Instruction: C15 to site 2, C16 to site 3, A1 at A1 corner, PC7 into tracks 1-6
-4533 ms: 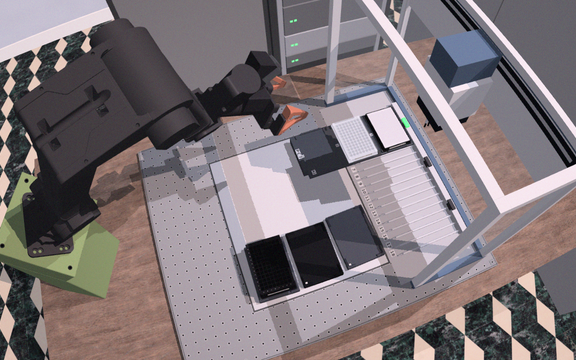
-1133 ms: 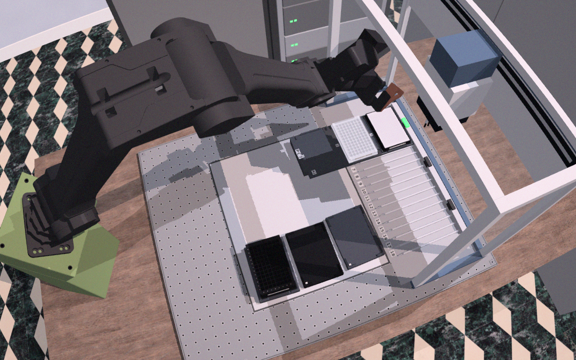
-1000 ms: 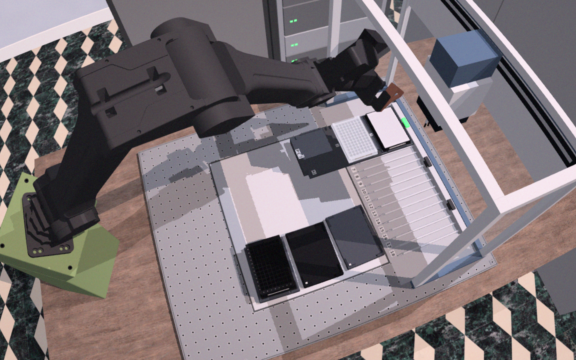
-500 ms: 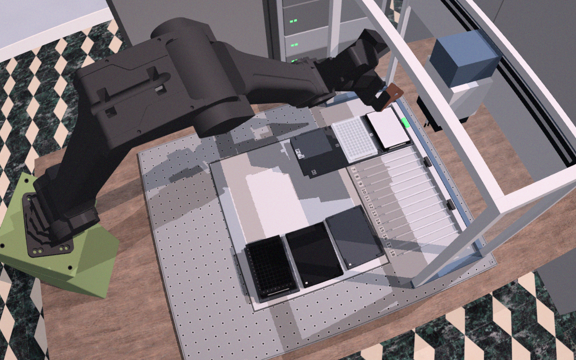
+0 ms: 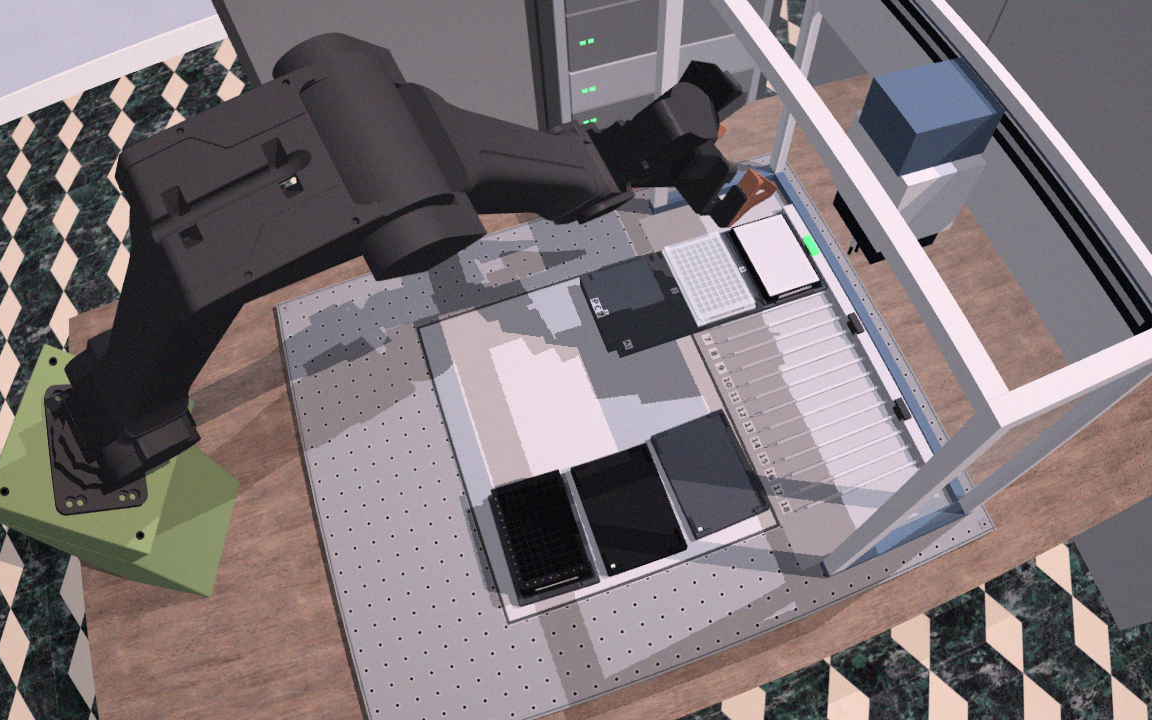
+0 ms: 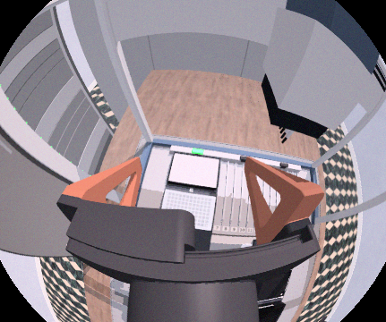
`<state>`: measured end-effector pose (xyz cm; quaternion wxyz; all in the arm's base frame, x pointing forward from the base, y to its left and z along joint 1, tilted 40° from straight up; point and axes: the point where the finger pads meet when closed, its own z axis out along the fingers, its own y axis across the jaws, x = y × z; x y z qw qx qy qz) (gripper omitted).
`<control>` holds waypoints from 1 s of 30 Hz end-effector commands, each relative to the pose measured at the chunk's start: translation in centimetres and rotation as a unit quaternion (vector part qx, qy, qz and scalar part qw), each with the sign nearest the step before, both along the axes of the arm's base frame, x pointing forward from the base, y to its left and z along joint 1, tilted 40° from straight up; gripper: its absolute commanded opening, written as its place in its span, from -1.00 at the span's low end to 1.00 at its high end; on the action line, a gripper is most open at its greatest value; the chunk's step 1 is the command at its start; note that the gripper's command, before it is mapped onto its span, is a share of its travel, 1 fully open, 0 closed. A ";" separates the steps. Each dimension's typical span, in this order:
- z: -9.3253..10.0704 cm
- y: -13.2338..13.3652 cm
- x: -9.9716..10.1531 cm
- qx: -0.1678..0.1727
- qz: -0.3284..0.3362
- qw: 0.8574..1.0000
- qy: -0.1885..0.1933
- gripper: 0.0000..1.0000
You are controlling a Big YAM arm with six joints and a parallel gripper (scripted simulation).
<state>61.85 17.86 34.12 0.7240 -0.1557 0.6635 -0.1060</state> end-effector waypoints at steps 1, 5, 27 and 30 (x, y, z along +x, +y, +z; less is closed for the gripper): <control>2.8 0.8 -1.5 0.011 0.008 0.999 -0.030 1.00; 1.8 0.7 -2.7 0.010 0.008 0.999 -0.029 1.00; -3.5 0.4 -8.9 0.008 0.007 1.000 -0.027 1.00; -4.3 0.3 -9.8 0.008 0.007 1.000 -0.026 1.00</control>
